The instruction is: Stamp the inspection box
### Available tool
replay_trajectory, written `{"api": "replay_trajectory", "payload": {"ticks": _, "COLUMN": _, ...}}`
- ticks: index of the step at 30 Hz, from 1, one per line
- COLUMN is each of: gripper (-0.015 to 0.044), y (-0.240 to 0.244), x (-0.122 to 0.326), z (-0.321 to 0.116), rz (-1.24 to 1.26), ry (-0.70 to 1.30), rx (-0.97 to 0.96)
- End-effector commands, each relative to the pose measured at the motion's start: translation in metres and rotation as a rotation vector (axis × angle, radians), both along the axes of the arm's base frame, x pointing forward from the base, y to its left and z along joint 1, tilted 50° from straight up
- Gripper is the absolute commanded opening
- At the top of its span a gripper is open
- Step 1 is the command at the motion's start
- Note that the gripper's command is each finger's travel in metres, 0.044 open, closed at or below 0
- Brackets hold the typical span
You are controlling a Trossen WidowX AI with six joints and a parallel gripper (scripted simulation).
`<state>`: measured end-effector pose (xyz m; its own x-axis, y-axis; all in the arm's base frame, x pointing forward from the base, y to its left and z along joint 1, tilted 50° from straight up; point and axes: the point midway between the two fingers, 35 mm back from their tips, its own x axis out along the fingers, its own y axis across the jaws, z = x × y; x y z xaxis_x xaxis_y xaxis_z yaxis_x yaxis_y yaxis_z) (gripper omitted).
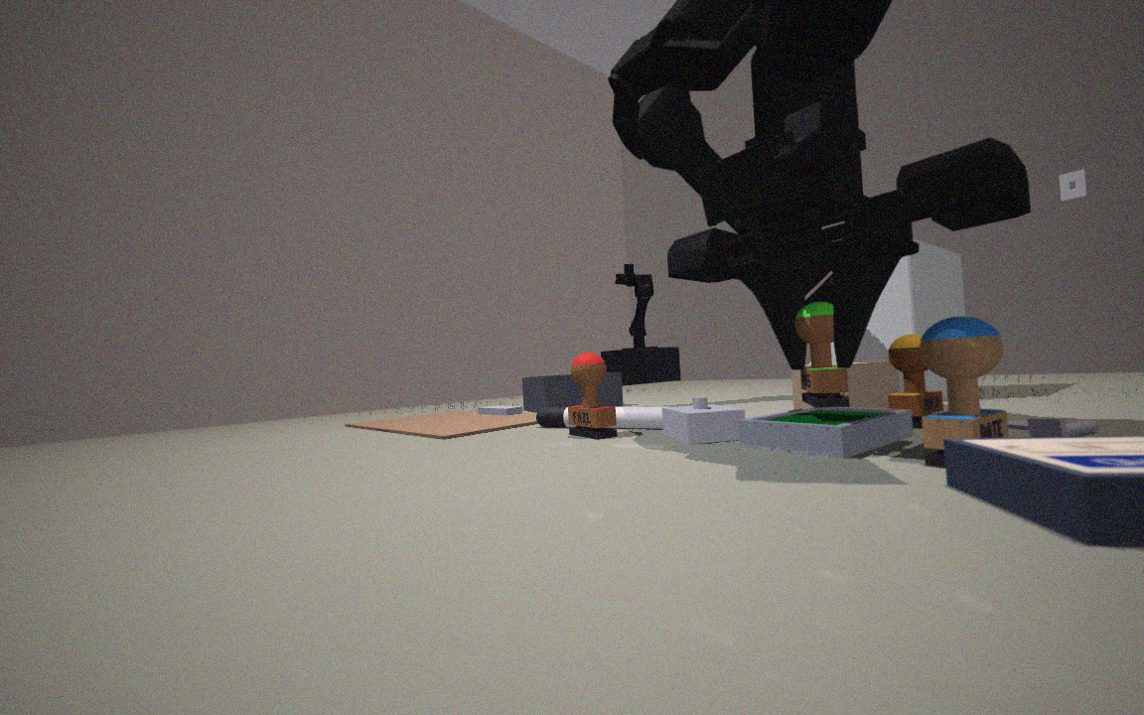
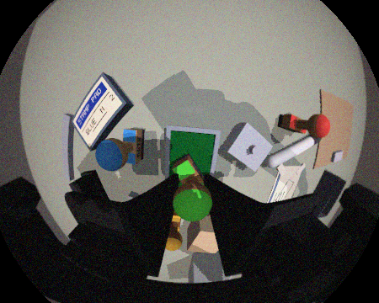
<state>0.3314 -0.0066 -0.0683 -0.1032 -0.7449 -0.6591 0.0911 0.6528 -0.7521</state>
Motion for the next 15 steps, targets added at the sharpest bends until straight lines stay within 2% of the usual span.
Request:
{"api": "replay_trajectory", "payload": {"ticks": 1, "gripper": 0.0000, "y": 0.006, "x": 0.004, "z": 0.004, "rz": -0.002, "ry": -0.014, "rx": 0.006}}
{"api": "replay_trajectory", "payload": {"ticks": 15, "gripper": 0.0000, "y": 0.023, "x": 0.007, "z": 0.019, "rz": -0.002, "ry": -0.014, "rx": 0.007}}
